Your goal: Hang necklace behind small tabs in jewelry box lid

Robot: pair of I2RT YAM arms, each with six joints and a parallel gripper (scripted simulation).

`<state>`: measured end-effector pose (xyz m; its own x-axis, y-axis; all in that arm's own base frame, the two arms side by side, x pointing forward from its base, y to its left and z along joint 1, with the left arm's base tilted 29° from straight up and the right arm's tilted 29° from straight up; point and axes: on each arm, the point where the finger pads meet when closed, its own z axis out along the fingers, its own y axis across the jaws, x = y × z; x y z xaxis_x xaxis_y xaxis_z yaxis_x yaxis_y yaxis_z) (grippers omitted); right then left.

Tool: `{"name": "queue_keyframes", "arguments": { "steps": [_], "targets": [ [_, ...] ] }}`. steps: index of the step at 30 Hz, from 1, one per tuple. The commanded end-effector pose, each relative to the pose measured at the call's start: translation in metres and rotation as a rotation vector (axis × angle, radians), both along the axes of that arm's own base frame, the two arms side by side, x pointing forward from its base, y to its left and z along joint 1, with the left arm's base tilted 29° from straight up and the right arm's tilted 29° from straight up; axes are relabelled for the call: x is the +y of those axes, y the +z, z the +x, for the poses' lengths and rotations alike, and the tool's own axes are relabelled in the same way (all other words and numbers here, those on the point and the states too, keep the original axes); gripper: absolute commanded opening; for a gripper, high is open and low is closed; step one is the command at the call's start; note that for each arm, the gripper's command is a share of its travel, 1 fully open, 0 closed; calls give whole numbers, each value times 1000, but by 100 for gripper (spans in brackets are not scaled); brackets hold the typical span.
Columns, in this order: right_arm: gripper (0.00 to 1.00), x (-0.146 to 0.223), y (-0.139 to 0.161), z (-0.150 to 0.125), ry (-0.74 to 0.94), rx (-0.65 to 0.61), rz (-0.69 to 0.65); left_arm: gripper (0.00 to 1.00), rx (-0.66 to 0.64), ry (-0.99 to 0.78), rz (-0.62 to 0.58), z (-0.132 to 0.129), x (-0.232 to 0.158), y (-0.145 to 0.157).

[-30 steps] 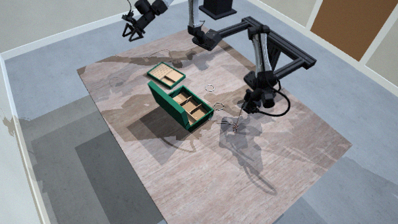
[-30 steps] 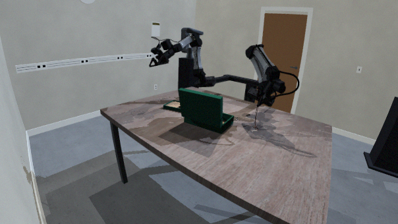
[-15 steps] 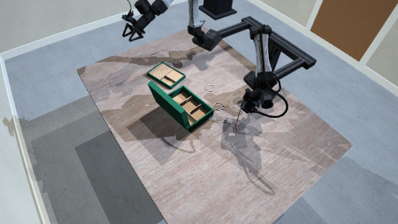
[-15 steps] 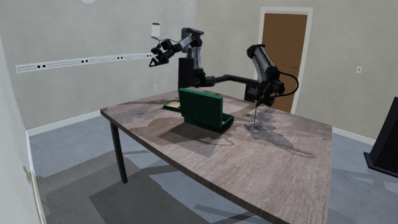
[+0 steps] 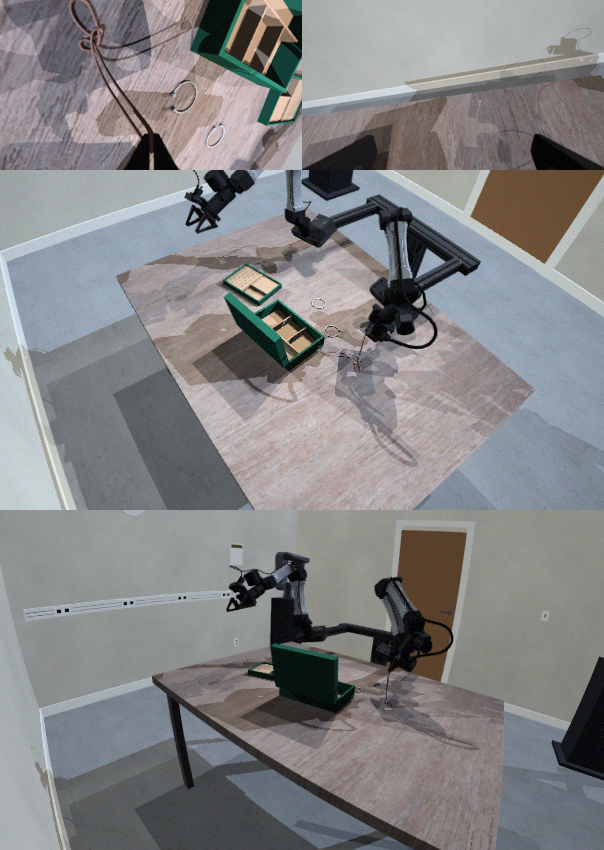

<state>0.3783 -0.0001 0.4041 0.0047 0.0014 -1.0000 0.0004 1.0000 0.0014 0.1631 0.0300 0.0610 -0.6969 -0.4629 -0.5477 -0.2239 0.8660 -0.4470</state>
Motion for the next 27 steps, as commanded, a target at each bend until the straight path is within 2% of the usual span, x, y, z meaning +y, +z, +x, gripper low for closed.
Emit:
{"name": "queue_keyframes", "arguments": {
  "steps": [1,13,14,27],
  "targets": [
    [100,2,10,-3,6,-28,-3,3,9,-9,-3,-1,-2,-1],
    [100,2,10,-3,6,-28,-3,3,18,5,-10,-1,-2,-1],
    [100,4,32,-13,14,-85,-9,3,18,17,3,-1,0,6],
    [100,4,32,-13,14,-85,-9,3,32,128,-15,8,4,23]
  ]
}}
